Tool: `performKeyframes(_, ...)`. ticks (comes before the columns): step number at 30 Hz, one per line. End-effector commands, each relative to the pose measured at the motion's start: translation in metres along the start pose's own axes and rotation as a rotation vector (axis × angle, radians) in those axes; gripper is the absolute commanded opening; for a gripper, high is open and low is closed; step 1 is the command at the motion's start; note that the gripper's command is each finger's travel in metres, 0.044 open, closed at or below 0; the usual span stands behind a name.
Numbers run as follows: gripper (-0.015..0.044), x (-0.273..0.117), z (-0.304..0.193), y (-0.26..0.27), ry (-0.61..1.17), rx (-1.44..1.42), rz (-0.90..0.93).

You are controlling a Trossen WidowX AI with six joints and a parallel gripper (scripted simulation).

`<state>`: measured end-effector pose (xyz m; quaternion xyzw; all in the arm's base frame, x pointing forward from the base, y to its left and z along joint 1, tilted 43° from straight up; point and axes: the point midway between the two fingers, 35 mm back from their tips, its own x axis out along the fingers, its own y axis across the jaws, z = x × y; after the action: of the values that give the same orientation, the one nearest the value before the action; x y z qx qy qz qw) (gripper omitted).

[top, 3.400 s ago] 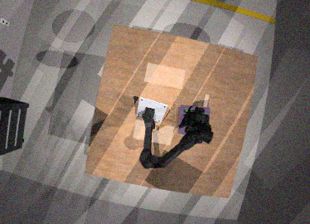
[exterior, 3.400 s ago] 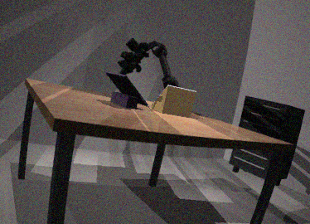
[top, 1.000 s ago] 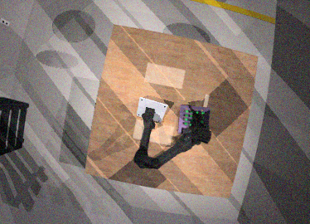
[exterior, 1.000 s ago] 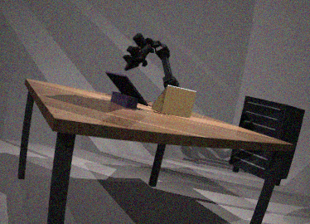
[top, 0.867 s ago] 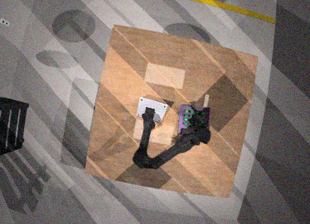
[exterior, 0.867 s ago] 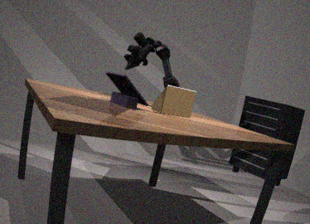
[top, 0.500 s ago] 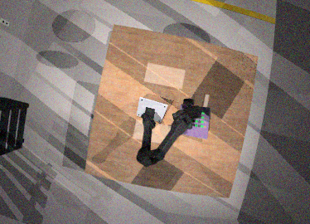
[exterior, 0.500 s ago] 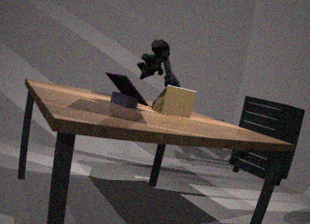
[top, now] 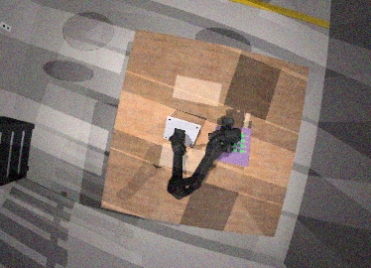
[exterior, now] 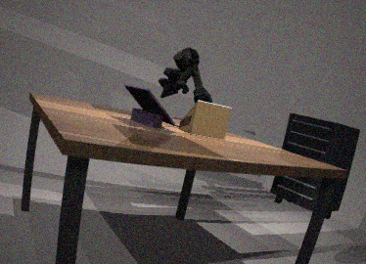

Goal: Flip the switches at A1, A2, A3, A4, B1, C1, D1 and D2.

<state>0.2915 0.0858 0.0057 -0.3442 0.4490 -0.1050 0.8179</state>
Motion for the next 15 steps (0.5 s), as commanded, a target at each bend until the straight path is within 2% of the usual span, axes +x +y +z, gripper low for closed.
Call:
performKeyframes(1,0.0000,0.010,-0.002,0.000,0.004,-0.004,-0.001)
performKeyframes(15,0.0000,0.024,-0.003,0.000,0.004,-0.004,-0.002)
